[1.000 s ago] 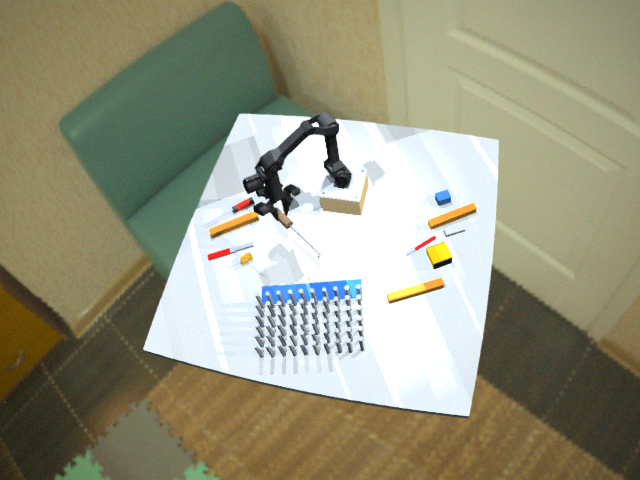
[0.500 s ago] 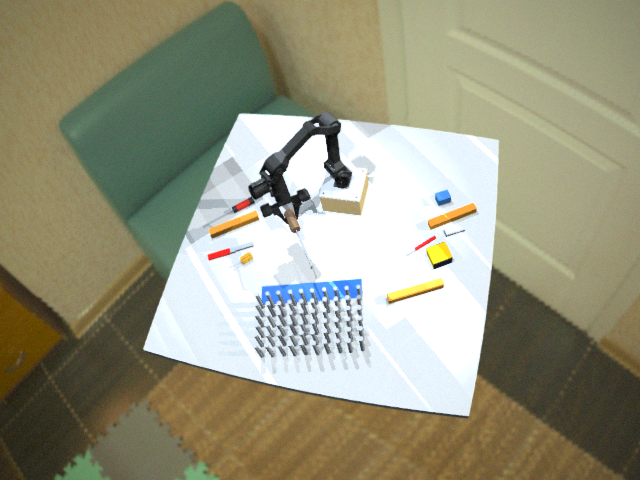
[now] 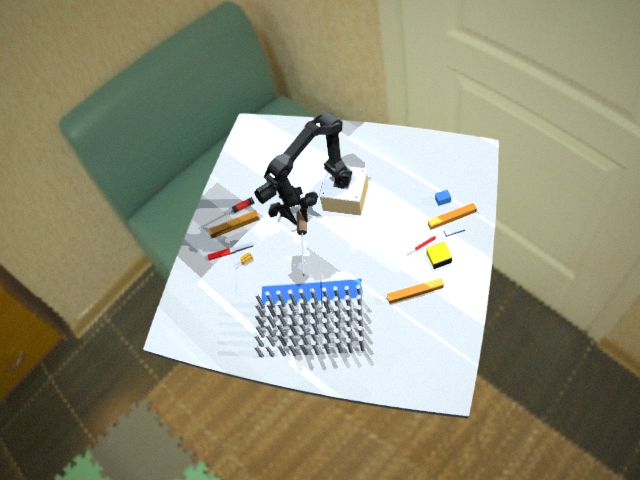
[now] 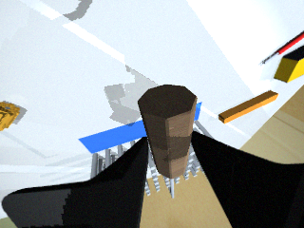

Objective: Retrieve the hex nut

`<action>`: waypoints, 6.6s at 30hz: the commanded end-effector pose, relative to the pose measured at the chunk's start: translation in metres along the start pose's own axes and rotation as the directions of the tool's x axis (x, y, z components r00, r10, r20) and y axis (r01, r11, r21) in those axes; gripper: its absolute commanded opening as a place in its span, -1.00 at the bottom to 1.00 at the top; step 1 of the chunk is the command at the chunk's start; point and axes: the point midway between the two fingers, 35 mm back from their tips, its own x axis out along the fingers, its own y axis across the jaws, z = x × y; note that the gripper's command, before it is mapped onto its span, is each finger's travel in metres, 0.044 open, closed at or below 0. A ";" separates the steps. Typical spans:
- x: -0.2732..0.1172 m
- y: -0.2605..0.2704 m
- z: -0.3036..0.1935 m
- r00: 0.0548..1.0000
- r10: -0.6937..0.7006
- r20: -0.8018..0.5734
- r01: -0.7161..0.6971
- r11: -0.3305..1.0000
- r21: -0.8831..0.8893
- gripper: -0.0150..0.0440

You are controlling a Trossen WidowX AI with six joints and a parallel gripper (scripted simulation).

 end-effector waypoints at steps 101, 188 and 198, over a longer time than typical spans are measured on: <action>0.162 0.041 0.001 1.000 -0.005 -0.020 0.005 1.000 0.026 -0.49; 0.180 0.048 -0.050 1.000 -0.005 -0.025 0.006 1.000 0.022 -0.49; 0.182 0.049 -0.056 1.000 -0.005 -0.026 0.006 1.000 0.023 -0.49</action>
